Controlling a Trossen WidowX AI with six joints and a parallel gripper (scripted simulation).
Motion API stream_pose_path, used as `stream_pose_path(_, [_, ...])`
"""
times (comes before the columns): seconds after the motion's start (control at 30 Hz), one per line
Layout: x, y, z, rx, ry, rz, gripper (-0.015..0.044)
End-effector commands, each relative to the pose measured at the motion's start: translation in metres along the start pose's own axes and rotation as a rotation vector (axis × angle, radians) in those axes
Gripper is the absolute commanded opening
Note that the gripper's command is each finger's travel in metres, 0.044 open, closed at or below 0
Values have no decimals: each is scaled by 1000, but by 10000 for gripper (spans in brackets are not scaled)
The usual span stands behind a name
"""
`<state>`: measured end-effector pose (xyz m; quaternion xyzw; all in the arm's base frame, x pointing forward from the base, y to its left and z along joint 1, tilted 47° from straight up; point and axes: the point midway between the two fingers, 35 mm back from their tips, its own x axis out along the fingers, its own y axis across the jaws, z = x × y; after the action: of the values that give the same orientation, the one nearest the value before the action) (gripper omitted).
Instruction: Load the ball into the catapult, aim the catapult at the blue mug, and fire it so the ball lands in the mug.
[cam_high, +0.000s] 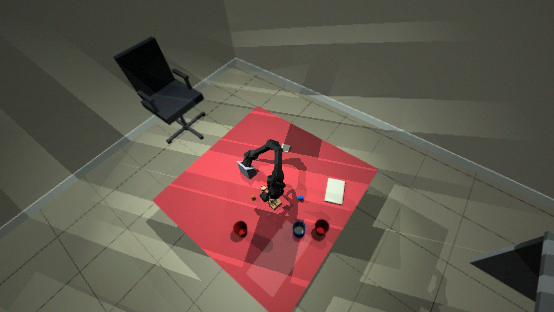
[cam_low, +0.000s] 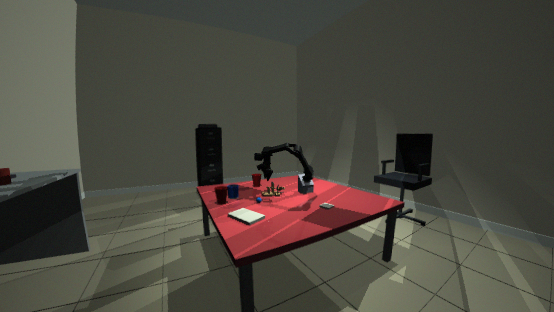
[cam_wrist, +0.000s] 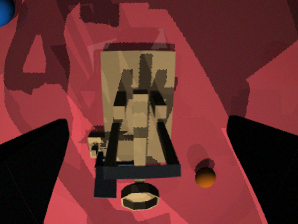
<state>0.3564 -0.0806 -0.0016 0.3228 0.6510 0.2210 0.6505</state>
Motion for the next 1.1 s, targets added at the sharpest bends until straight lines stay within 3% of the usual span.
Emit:
stream_pose_path(0.0, [9, 3, -4, 5, 31, 9, 440])
stream_pose_path(0.1, [3, 3, -7, 6, 34, 11, 440])
stream_pose_path(0.27, [47, 4, -9, 6, 34, 13, 440])
stream_pose_path(1.07, [79, 4, -9, 6, 34, 13, 440])
